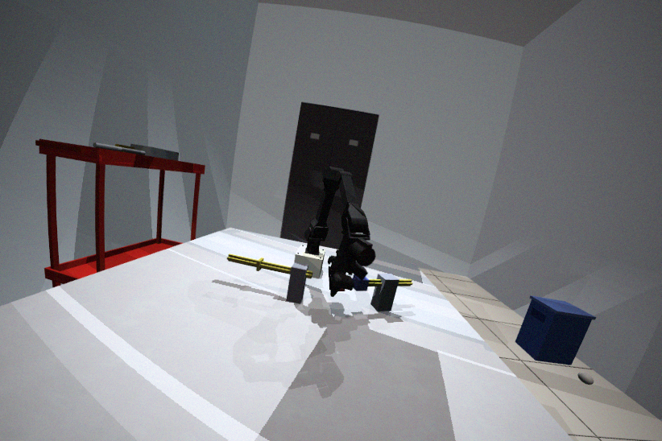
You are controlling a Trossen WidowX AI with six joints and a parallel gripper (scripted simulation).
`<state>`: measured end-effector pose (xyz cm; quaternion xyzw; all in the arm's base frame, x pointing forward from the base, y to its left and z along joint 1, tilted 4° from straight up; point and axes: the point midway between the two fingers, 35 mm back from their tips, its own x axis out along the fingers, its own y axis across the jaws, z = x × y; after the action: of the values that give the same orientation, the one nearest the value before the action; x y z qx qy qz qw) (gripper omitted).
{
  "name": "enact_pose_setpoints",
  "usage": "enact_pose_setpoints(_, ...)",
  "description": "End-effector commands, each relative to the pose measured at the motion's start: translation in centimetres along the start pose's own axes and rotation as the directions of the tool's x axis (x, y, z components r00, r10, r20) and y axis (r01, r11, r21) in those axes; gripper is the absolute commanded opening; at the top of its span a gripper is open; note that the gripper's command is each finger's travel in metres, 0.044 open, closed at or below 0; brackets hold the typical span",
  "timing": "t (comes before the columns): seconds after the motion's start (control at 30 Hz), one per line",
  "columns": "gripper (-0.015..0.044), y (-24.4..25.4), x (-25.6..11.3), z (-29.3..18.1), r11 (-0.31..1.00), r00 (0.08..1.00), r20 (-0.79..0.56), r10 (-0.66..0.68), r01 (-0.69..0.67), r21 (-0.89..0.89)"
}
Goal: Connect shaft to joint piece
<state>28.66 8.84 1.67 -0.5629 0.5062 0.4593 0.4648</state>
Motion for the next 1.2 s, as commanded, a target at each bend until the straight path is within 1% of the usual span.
enact_pose_setpoints(0.0, 0.0000, 0.08, -0.01, 0.04, 1.000, 1.000, -0.030, 0.006, -0.006, 0.016)
enact_pose_setpoints(1.17, 0.0000, 0.02, -0.51, -0.24, 1.000, 0.999, -0.049, 0.005, -0.005, 0.008)
